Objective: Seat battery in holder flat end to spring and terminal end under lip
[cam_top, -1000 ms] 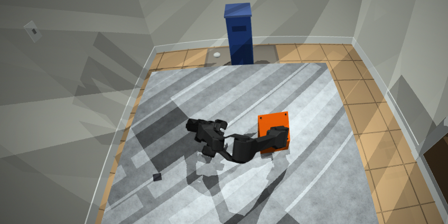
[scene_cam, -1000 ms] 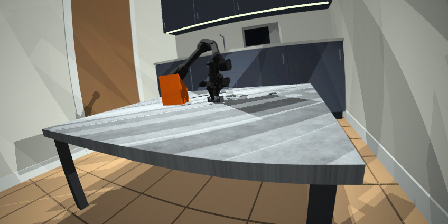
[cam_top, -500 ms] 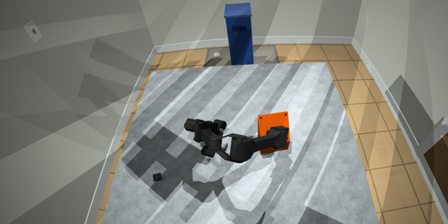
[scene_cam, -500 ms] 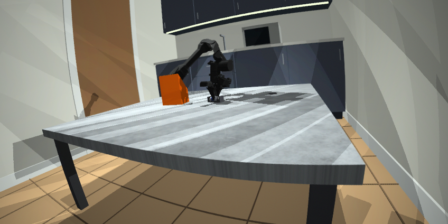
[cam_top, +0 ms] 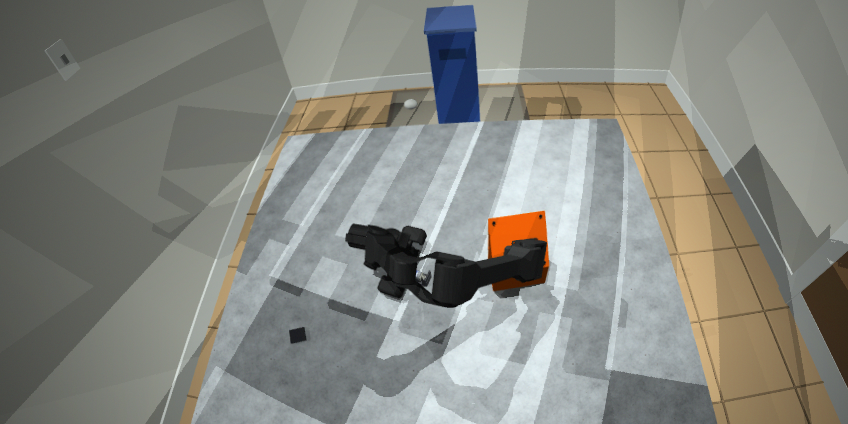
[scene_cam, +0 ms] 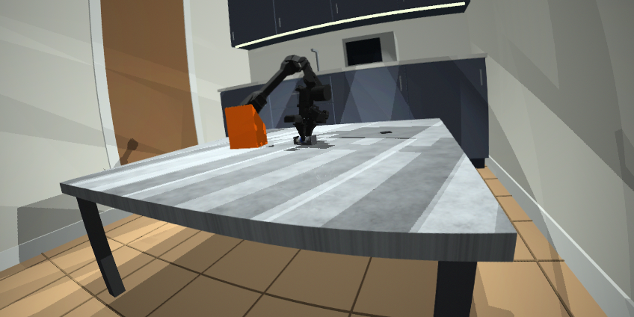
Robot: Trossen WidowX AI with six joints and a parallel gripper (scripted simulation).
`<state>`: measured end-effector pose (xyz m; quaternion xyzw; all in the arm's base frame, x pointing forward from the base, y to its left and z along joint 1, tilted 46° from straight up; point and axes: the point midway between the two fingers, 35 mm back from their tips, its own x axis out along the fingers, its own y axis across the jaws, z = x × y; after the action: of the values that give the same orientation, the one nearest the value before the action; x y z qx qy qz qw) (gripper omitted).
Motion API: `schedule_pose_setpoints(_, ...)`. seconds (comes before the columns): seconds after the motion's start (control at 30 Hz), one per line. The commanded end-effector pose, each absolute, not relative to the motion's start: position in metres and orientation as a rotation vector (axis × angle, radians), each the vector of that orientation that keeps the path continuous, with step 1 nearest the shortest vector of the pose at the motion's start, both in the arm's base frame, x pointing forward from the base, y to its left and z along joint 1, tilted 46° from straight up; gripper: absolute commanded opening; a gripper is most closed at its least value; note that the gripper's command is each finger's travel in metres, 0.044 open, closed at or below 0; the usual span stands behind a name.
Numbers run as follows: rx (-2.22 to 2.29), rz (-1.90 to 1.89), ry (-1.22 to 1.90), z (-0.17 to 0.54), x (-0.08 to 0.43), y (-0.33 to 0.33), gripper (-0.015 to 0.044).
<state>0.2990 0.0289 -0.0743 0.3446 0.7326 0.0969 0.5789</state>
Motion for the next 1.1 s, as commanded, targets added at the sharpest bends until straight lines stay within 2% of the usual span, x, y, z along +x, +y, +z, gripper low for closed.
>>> schedule_pose_setpoints(0.0, 0.806, 0.232, 1.722, -0.076, 0.300, 0.029, 0.0078)
schedule_pose_setpoints(0.5, 0.805, 0.232, 1.725, -0.077, 0.303, 0.028, 0.0078)
schedule_pose_setpoints(0.63, 0.805, 0.232, 1.725, -0.077, 0.303, 0.028, 0.0180)
schedule_pose_setpoints(1.07, 0.808, 0.228, 1.725, -0.066, 0.304, 0.017, 0.0180)
